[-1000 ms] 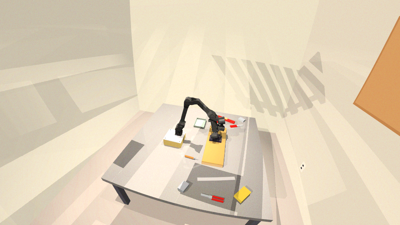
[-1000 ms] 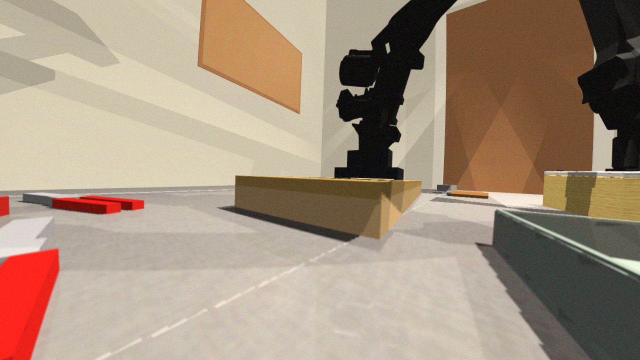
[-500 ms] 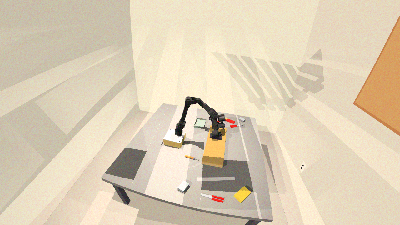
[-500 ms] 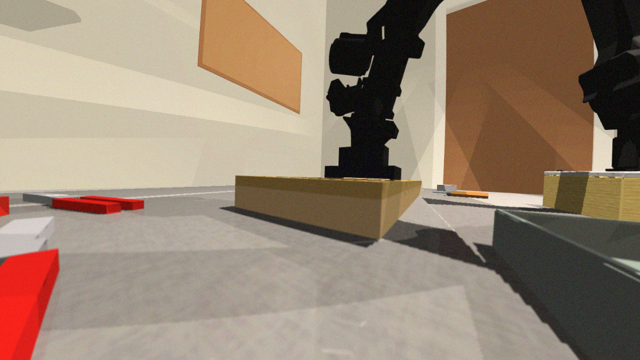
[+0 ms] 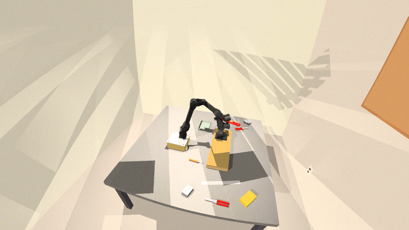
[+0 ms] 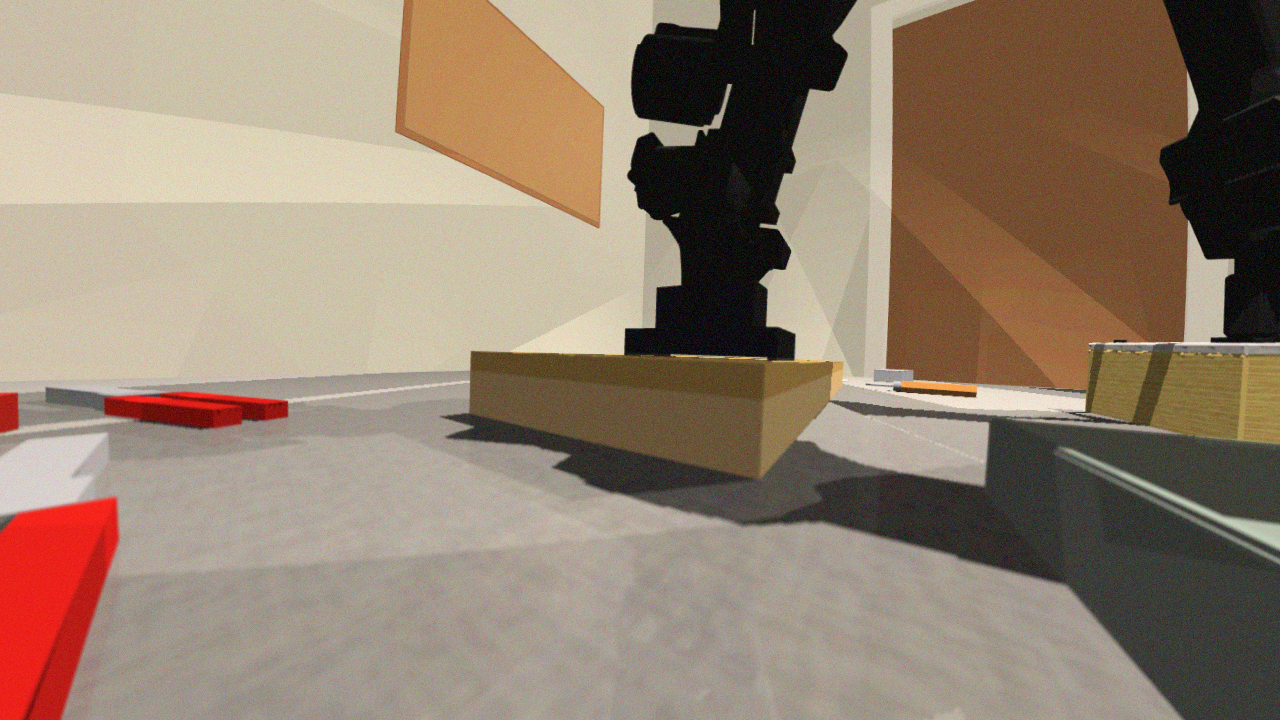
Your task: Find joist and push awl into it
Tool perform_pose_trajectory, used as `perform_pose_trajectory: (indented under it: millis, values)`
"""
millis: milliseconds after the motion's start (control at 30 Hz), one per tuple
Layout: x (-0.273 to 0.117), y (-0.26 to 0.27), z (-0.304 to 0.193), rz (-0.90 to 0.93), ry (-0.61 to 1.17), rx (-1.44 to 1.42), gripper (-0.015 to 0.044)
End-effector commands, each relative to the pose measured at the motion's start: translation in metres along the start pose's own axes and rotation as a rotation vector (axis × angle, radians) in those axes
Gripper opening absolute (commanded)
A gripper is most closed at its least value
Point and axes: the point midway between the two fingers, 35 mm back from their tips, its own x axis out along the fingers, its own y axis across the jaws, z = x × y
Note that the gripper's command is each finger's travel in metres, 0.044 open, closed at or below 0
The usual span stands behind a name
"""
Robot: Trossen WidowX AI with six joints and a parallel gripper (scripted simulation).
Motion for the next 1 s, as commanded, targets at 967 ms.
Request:
perform_pose_trajectory:
  millis: [967]
  values:
    - [0.0,0.085,0.001,0.006,0.003,0.005,0.0]
